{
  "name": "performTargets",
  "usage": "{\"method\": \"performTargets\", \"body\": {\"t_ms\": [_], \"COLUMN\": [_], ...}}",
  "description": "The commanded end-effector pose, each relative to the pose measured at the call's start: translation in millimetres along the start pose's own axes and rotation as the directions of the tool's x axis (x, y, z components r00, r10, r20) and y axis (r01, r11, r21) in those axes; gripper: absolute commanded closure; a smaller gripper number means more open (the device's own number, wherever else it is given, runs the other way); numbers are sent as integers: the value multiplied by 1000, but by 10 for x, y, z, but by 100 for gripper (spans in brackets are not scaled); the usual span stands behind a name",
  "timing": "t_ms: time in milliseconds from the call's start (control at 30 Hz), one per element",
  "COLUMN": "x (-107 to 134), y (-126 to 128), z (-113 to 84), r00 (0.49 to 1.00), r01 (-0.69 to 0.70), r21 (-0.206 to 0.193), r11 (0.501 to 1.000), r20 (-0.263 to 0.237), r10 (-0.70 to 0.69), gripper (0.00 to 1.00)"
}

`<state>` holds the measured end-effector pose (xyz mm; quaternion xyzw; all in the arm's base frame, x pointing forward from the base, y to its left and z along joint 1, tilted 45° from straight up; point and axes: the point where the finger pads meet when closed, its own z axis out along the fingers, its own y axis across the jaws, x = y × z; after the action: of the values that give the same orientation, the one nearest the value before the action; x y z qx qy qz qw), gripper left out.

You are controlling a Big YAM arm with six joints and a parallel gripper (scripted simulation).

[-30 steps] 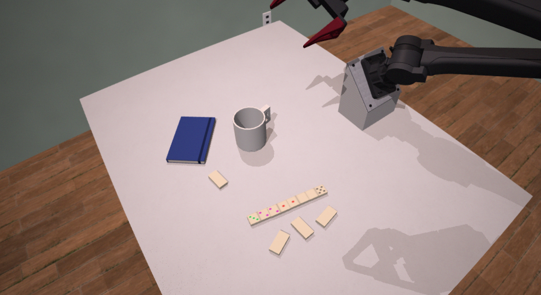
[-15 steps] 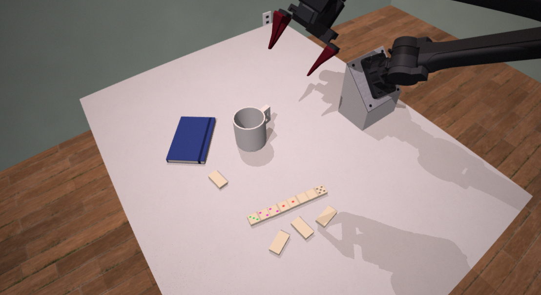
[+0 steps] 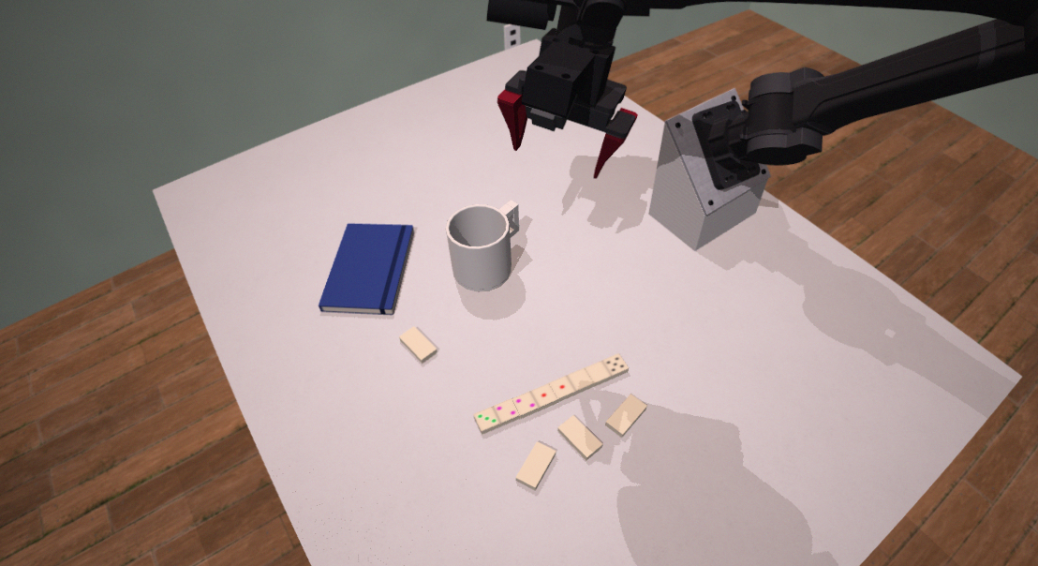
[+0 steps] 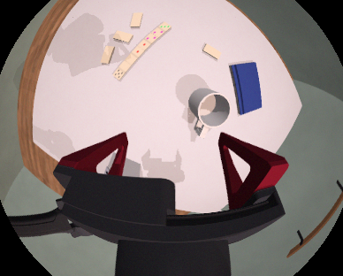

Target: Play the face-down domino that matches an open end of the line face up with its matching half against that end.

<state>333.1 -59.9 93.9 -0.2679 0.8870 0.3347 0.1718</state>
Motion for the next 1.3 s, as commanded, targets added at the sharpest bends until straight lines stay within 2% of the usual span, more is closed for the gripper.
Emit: {"method": "performTargets", "body": {"t_ms": [0, 200, 233, 533, 767, 800, 1100, 1267], "x": [-225, -225, -94, -158, -158, -101, -110, -110], "y": [-77, -77, -20, -73, -73, -27, -73, -73], "z": [-37, -37, 181, 508, 508, 544, 604, 604], "r00": [989, 989, 995, 986, 986, 986, 990, 990], "r01": [132, 132, 66, 117, 117, 104, 70, 70], "r21": [-56, -56, -89, -132, -132, -146, -123, -123], "r11": [990, 990, 994, 984, 984, 984, 990, 990], "r20": [-54, -54, -73, -103, -103, -114, -112, -112], "r10": [-135, -135, -73, -131, -131, -121, -84, -84], "gripper": [0, 0, 0, 0, 0, 0, 0, 0]}}
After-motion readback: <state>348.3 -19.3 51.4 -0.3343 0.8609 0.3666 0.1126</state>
